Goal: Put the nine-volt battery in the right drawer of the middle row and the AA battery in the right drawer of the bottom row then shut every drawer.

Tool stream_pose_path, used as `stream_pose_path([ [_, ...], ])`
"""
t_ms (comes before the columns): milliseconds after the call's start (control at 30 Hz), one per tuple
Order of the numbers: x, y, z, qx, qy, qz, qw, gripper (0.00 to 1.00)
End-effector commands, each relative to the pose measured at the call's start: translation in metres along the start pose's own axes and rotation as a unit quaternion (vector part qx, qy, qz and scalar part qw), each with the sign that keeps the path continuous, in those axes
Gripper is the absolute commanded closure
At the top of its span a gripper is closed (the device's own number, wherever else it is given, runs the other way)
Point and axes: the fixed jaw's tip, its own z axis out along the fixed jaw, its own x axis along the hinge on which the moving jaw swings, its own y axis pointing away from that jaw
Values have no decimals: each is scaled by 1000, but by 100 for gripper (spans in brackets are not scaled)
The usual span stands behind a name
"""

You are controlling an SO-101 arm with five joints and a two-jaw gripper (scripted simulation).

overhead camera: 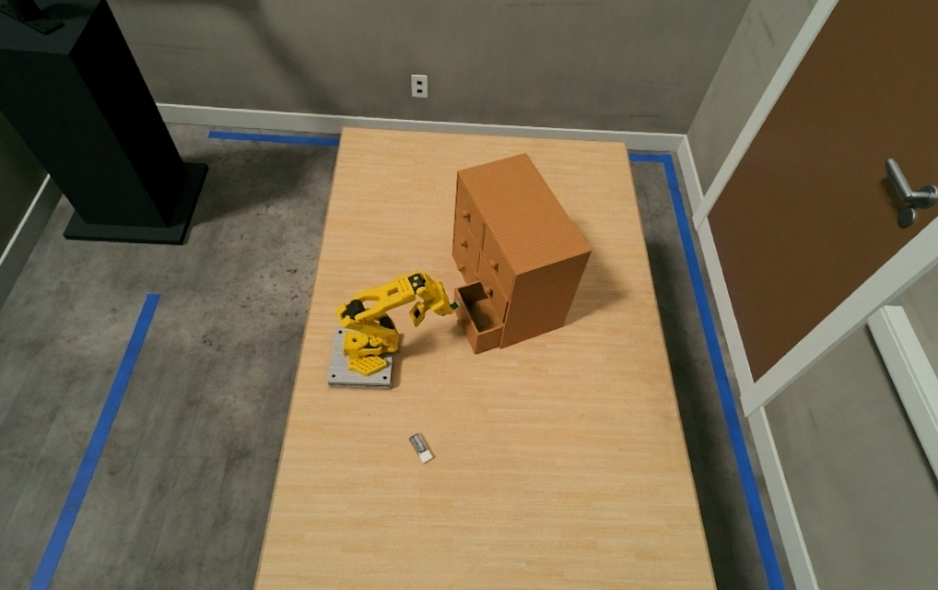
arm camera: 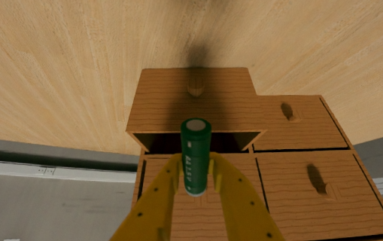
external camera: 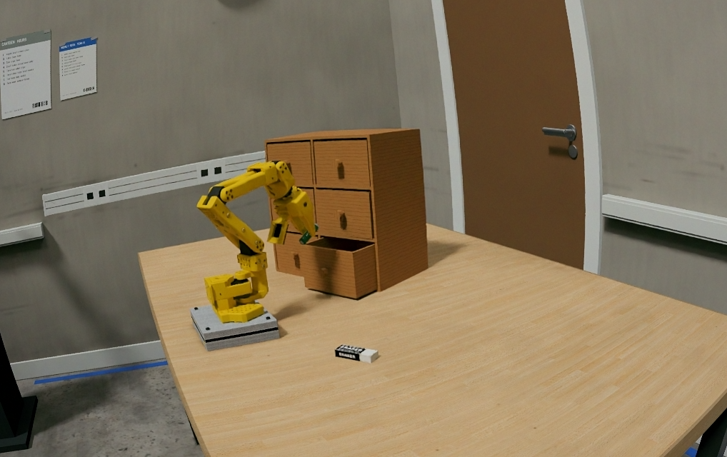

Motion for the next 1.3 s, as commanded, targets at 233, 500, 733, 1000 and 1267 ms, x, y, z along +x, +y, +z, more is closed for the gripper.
stream_pose_path([
  [233, 4, -2, -1, 3, 9, -7, 1000, 100],
  [500, 6, -3, -2, 4, 9, -8, 1000, 100],
  [733, 7, -3, -2, 4, 9, -10, 1000, 100],
  [1000, 8, -4, -2, 5, 9, -11, 1000, 100],
  [1267, 8, -4, -2, 5, 9, -11, 1000, 100],
])
